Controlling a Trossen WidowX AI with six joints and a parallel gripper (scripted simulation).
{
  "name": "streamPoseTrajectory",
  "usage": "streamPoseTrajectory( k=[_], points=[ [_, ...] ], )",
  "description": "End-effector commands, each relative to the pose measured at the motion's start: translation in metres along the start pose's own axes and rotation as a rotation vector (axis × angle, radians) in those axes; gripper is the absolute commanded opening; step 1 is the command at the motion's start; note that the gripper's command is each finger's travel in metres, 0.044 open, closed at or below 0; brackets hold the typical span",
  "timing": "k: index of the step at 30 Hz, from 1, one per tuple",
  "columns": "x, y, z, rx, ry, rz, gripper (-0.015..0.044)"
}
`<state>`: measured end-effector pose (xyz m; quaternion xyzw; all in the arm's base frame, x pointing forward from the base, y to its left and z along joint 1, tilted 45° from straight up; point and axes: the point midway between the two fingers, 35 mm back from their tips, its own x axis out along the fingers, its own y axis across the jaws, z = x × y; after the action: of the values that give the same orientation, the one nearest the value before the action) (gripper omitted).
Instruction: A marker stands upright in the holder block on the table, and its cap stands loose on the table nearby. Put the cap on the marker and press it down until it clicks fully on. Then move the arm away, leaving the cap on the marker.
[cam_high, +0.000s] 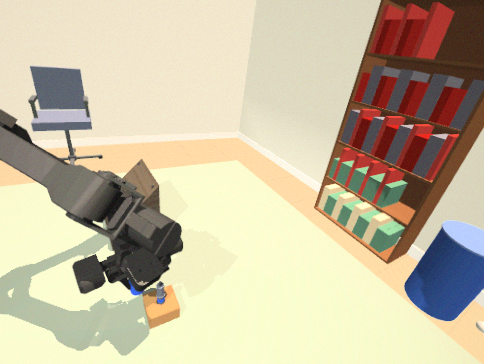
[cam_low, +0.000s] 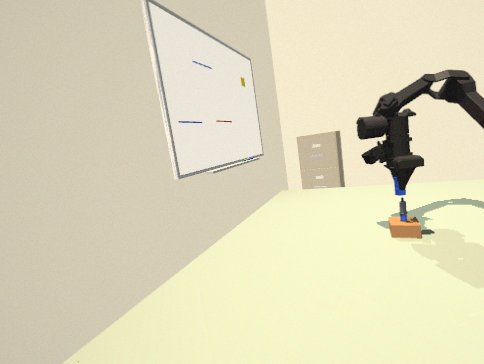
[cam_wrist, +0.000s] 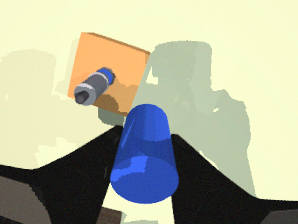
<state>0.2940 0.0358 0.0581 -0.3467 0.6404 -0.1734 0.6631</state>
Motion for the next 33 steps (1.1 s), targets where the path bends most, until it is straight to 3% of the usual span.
streamPoseTrajectory(
  k=[1, 13, 33],
  points=[
    [-0.008, 0.018, 0.005, 0.002, 0.003, 0.000, 0.0000],
    [-0.021, 0.047, 0.009, 0.010, 0.005, -0.013, 0.0000],
    [0.003, 0.047, 0.010, 0.010, 0.005, -0.013, 0.0000]
  ],
)
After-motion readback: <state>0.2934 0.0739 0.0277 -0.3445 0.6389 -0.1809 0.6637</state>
